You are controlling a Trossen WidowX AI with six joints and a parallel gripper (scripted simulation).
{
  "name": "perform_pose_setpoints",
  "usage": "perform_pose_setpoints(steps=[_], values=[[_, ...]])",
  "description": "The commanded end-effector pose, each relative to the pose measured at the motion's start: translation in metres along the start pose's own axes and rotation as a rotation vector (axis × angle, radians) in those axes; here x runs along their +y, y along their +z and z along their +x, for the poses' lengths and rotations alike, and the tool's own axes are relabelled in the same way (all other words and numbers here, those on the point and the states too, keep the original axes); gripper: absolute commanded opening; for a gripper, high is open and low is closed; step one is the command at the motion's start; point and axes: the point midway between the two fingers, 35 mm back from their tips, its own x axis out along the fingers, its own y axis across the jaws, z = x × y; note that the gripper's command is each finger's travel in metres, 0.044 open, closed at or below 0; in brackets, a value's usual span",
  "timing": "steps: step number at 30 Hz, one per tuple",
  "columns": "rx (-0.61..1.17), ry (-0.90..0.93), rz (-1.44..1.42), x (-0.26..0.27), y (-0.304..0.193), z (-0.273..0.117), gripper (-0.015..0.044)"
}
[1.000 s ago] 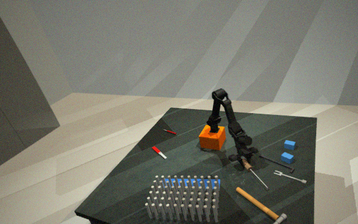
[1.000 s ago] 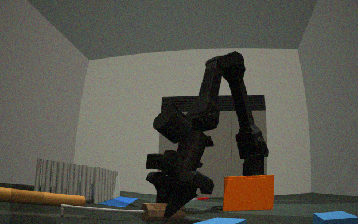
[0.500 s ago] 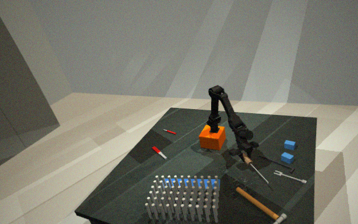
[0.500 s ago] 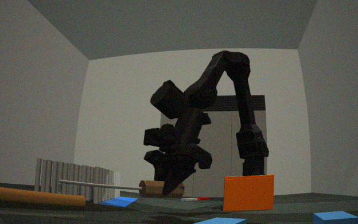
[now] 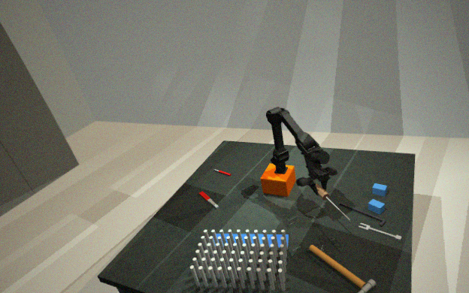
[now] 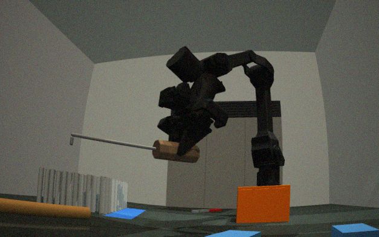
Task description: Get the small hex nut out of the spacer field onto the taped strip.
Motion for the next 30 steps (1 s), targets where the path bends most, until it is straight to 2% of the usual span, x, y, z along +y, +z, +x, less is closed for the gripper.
perform_pose_setpoints(steps=[1,6,30], values=[[-0.016,0.001,0.005,0.0,0.006,-0.019,0.0],[-0.015,-0.002,0.009,-0.004,0.006,-0.019,0.0],[0.011,-0.083,0.166,-0.124,-0.027,-0.038,0.0]])
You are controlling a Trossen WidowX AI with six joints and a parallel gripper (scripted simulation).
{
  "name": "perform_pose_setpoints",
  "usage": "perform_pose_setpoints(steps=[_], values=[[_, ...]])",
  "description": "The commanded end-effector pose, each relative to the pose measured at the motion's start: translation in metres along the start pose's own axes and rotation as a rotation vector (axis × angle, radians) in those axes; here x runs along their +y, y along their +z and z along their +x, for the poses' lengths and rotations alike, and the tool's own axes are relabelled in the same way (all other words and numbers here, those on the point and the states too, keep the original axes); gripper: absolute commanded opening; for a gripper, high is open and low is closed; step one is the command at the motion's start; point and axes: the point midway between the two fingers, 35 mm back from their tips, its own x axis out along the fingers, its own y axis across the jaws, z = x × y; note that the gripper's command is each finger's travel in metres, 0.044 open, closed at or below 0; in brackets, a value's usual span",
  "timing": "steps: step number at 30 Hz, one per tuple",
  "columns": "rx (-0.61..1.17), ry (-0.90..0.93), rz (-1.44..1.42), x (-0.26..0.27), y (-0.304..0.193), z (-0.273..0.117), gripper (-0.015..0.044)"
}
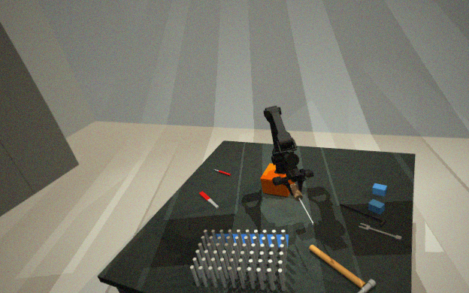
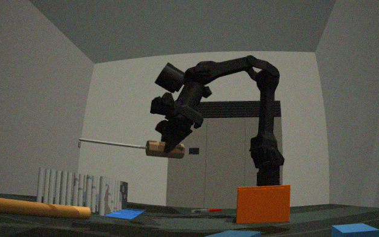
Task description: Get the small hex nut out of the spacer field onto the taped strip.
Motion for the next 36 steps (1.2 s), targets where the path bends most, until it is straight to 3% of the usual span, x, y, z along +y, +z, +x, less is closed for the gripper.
perform_pose_setpoints(steps=[1,36], values=[[-0.003,-0.01,0.024,-0.02,-0.006,-0.005,0.0],[-0.004,-0.12,0.26,-0.146,-0.091,-0.045,0.0]])
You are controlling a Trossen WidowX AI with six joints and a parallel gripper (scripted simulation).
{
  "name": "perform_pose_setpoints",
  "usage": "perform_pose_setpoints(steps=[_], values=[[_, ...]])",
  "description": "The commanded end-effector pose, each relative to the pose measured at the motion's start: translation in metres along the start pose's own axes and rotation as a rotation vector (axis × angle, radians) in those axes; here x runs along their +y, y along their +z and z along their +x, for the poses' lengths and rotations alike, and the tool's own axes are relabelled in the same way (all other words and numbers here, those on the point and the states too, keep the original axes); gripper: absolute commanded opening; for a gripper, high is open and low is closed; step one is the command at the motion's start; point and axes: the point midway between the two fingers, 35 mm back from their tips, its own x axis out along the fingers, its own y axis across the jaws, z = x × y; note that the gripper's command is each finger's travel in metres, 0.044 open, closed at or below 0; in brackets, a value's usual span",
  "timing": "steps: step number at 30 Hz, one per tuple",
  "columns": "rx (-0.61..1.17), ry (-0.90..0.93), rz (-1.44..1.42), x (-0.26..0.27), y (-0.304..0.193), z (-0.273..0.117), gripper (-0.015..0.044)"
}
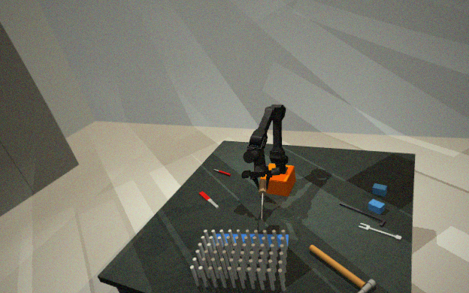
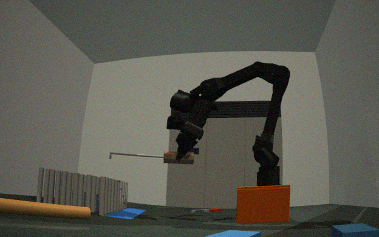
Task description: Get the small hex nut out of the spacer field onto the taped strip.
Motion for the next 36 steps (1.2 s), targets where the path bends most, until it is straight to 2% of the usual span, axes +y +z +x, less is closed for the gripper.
perform_pose_setpoints(steps=[1,14,24,36], values=[[-0.009,-0.011,0.024,-0.013,-0.01,-0.005,0.0],[-0.017,-0.04,0.081,-0.04,-0.031,-0.008,0.0],[-0.019,-0.04,0.079,-0.048,-0.045,0.056,0.0],[-0.02,-0.038,0.077,-0.041,-0.083,0.122,0.0]])
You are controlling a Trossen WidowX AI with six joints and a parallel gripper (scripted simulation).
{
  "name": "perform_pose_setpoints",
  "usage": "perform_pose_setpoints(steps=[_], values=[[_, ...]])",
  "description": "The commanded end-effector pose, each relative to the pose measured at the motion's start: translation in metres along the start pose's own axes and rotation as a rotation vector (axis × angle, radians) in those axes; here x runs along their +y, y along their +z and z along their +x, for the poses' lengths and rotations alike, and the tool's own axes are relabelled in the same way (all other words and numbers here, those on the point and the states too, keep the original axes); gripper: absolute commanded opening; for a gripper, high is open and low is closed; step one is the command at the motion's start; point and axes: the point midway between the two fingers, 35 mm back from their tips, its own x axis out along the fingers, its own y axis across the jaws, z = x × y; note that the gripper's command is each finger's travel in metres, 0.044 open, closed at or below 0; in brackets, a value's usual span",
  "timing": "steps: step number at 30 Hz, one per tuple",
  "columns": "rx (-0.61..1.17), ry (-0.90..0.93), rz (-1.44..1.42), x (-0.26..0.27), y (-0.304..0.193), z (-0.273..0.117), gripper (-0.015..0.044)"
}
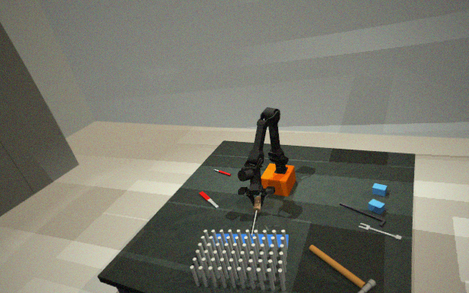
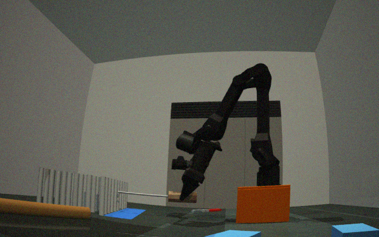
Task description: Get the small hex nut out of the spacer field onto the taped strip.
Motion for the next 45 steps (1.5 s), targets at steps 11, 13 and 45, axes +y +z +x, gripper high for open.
perform_pose_setpoints(steps=[11,13,45], values=[[-0.004,0.005,-0.005,0.007,-0.02,0.025,0.0],[-0.004,0.005,-0.005,0.007,-0.018,0.025,0.0],[-0.006,0.004,-0.002,0.006,0.003,0.034,0.0]])
